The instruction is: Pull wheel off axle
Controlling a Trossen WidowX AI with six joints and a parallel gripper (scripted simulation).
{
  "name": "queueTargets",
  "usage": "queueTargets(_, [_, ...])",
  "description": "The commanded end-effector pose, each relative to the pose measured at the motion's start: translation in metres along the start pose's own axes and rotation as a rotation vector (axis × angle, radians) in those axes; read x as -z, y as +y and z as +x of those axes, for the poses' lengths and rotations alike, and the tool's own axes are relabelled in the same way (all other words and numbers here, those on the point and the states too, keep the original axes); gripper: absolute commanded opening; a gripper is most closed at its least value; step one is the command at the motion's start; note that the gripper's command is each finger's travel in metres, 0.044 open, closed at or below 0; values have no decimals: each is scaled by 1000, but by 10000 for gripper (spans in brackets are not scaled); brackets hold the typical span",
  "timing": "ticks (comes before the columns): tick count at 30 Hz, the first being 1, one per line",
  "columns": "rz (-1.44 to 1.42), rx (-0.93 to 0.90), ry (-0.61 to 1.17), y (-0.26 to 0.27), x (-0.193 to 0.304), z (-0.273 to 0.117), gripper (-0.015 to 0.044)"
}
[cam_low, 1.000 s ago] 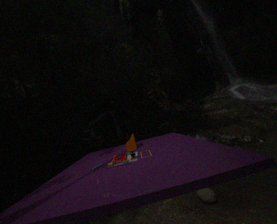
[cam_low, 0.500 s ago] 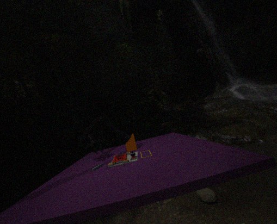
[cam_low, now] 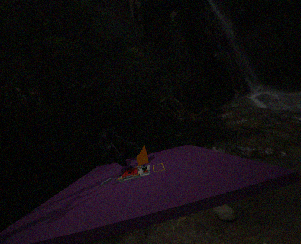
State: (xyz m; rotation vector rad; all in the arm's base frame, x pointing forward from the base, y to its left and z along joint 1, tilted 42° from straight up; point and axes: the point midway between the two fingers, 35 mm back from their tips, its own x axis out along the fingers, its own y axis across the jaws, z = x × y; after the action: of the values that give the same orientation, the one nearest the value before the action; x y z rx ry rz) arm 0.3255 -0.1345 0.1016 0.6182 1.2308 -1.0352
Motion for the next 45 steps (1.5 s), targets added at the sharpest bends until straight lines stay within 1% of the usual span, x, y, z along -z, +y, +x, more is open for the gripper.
queueTargets(1, [-315, 109, -50, 47, 38, 15, 300])
queueTargets(5, [-546, 193, -101, 75, 69, 25, 300])
queueTargets(9, [-853, 321, -192, 105, 108, 35, 300])
queueTargets(11, [-949, 362, -224, 114, 121, 37, 300])
queueTargets(26, [-961, 367, -229, 110, 117, 36, 300])
queueTargets(30, [-961, 367, -229, 108, 109, 56, 300])
queueTargets(35, [-960, 369, -230, 99, 92, 98, 300])
queueTargets(42, [-960, 370, -231, 96, 91, 104, 300])
queueTargets(45, [-955, 367, -223, 97, 92, 100, 221])
